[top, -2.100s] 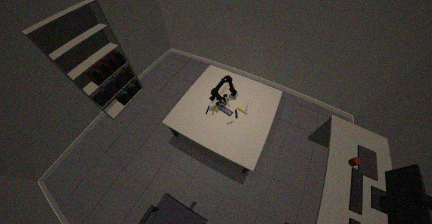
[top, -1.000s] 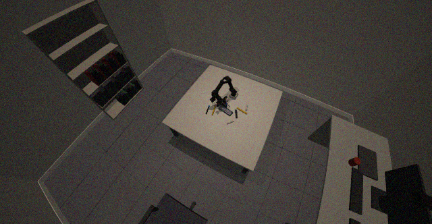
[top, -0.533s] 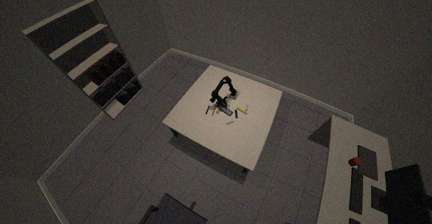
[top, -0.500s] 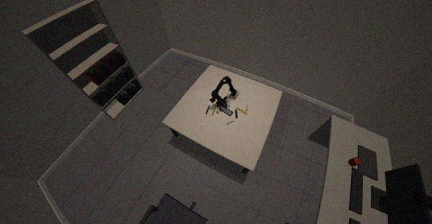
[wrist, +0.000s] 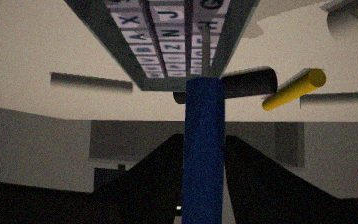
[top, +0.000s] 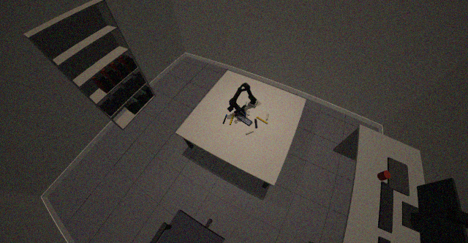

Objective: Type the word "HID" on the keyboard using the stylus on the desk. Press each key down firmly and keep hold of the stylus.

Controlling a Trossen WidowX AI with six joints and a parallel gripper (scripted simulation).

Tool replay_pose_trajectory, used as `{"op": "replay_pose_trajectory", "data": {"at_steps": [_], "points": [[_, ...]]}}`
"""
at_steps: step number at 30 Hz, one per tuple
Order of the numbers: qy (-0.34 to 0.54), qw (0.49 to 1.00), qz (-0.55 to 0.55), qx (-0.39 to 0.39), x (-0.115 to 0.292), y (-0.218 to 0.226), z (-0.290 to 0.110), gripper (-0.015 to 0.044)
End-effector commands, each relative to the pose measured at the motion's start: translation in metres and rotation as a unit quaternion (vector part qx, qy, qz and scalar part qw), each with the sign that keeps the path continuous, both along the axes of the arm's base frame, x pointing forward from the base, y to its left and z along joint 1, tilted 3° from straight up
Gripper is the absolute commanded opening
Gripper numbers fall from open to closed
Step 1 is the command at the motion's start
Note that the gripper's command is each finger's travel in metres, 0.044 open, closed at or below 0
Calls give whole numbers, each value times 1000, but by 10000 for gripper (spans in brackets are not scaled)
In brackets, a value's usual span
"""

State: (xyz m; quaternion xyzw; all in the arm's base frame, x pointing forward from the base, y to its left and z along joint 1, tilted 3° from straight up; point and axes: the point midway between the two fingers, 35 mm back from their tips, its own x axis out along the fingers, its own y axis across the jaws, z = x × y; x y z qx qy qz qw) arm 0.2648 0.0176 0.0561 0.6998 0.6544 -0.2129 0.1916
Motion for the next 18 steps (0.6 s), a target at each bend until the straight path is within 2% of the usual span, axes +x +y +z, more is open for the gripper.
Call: {"op": "replay_pose_trajectory", "data": {"at_steps": [1, 18], "points": [[-1, 1000, 1, 1, -1, 0, -2, 81], [-1, 1000, 1, 1, -1, 0, -3, 81]]}}
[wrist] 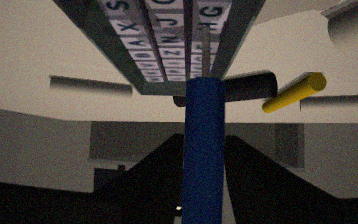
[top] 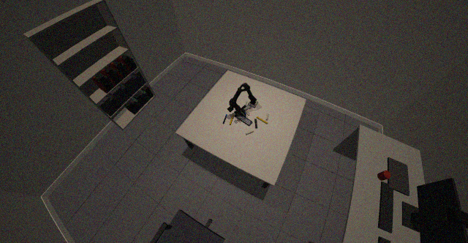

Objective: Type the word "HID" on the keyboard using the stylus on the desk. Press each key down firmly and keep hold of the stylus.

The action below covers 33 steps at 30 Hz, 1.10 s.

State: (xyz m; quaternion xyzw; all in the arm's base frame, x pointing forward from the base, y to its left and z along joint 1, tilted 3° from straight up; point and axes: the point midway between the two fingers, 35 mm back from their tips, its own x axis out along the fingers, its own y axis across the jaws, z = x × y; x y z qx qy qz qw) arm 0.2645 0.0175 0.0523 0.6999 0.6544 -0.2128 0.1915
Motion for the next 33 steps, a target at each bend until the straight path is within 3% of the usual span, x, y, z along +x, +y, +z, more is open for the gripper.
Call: {"op": "replay_pose_trajectory", "data": {"at_steps": [1, 9, 18, 20, 33], "points": [[-1, 1000, 1, 0, 0, 0, 3, 81], [-1, 1000, 1, 0, 0, 2, 38, 81], [-4, 1000, 2, -1, 0, 2, 34, 51], [-4, 1000, 2, -2, 1, 3, 34, 0], [-3, 1000, 1, 6, 22, 48, 38, 0]]}}
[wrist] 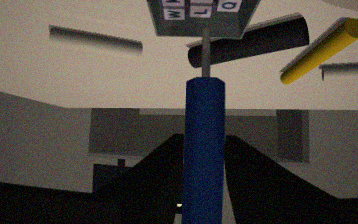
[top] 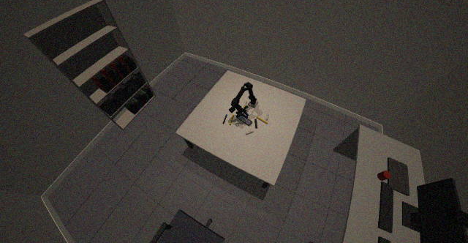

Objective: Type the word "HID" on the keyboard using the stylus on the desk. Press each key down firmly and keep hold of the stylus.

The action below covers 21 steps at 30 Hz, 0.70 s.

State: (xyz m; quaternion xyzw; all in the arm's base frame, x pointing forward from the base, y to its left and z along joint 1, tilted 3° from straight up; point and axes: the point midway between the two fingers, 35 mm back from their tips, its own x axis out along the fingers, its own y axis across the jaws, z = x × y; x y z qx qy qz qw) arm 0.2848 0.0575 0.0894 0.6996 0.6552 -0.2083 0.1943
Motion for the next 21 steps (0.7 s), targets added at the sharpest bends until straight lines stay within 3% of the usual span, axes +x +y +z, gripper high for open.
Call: {"op": "replay_pose_trajectory", "data": {"at_steps": [1, 11, 14, 21], "points": [[2, 1000, -1, 5, 2, 8, 1, 0], [3, 1000, -1, 4, 1, 7, -19, 0], [3, 1000, -1, 4, 1, 7, -22, 79], [3, 1000, -1, 4, 1, 7, -23, 81]]}}
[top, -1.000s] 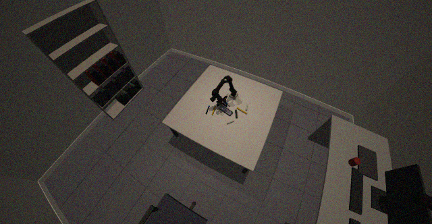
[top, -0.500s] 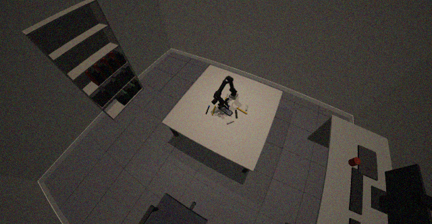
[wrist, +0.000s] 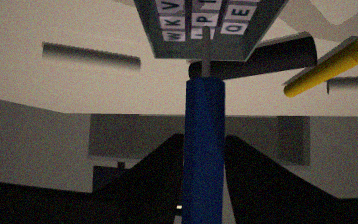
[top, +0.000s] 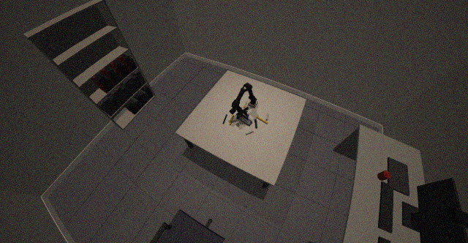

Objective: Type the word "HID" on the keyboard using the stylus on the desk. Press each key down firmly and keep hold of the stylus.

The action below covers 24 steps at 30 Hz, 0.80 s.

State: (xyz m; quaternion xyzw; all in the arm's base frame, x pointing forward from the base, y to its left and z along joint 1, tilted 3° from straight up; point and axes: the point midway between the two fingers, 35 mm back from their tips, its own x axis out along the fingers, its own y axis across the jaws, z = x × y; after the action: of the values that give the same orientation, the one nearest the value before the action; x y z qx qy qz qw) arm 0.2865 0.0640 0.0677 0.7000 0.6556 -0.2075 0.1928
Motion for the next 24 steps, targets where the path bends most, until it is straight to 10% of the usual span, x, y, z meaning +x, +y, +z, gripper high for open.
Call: {"op": "replay_pose_trajectory", "data": {"at_steps": [1, 24], "points": [[2, 1000, -1, 2, -1, 1, -1, 81], [2, 1000, -1, 2, -1, 0, -14, 81]]}}
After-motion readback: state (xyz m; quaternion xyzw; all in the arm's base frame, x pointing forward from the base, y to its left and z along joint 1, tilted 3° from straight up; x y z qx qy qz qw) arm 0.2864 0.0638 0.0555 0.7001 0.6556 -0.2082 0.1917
